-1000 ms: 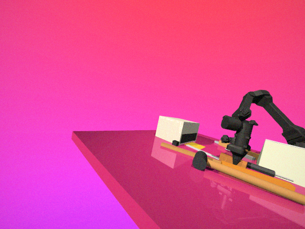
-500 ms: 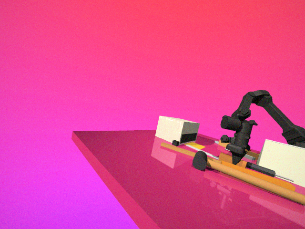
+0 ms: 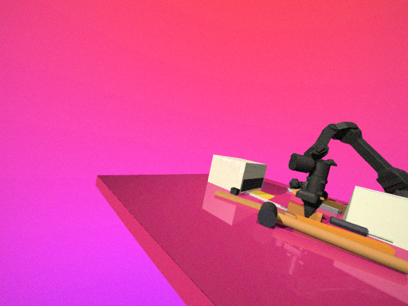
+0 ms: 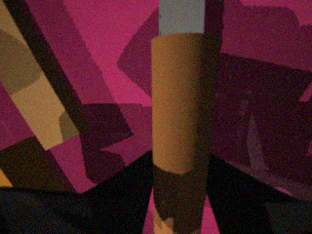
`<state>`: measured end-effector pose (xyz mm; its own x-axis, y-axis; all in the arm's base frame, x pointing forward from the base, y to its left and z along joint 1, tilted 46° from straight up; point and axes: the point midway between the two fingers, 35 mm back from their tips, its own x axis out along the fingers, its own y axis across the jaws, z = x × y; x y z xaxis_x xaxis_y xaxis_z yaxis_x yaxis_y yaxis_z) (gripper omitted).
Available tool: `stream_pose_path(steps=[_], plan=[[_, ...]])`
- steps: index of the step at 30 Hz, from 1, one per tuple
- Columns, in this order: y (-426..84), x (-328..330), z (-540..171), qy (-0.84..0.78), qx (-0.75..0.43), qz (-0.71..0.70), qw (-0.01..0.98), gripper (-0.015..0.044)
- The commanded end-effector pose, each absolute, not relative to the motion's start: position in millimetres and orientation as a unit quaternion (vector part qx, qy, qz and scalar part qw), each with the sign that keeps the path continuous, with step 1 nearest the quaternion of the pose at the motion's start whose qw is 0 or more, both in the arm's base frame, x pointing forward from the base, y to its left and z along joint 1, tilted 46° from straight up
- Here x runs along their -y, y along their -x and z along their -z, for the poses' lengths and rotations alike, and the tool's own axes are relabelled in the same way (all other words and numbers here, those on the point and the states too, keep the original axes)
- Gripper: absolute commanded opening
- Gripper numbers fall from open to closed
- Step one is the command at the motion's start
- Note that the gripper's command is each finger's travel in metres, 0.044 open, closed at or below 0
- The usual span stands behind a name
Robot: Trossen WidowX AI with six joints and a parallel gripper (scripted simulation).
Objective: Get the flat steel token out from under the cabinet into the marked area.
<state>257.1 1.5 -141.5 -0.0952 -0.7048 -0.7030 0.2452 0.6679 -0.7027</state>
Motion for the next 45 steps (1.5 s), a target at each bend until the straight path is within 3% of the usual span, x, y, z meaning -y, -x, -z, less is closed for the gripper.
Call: stream_pose_path(steps=[1,45], plan=[[-265.0,-0.4,141.4,0.177,-0.644,0.365,0.649,0.0],[-320.6,12.8,134.6,0.177,-0.643,0.366,0.649,0.0]])
